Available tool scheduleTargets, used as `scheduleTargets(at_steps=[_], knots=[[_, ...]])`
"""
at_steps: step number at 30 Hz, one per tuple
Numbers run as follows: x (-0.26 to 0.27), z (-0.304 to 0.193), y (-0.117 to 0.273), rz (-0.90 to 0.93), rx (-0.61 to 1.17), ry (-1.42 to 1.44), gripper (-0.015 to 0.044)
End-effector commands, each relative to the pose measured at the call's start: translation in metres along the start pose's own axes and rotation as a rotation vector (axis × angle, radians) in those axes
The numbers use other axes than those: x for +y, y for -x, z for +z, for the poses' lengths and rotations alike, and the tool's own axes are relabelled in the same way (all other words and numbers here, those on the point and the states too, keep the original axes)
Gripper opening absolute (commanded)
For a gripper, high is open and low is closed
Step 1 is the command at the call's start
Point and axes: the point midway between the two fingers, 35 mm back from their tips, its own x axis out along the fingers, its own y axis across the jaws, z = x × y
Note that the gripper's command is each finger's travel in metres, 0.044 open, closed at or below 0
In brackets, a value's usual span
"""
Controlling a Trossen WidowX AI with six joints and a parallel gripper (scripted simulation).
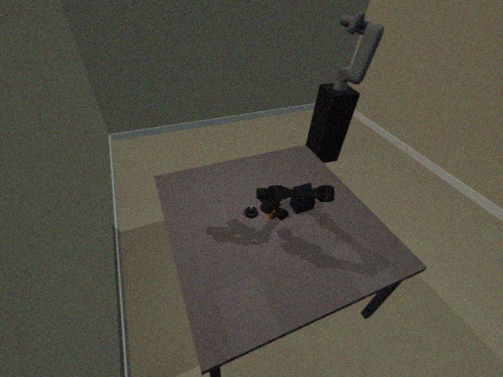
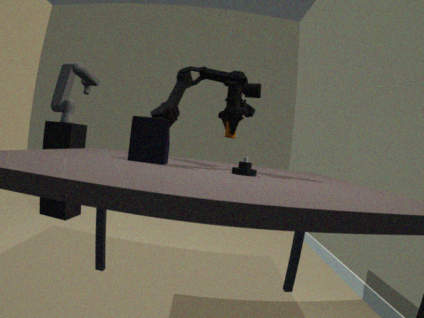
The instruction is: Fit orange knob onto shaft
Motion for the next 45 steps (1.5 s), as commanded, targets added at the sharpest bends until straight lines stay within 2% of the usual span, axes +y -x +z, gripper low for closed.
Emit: scheduleTargets(at_steps=[1, 24, 32, 41, 45], knots=[[-0.001, 0.002, -0.015, 0.009, -0.003, -0.005, 0.0], [-0.004, 0.013, -0.12, 0.042, -0.009, 0.005, 0.0], [-0.003, 0.013, -0.126, 0.046, -0.009, 0.006, 0.0], [-0.003, 0.014, -0.125, 0.041, -0.009, 0.013, 0.0236], [-0.003, 0.014, -0.125, 0.041, -0.009, 0.013, 0.024]])
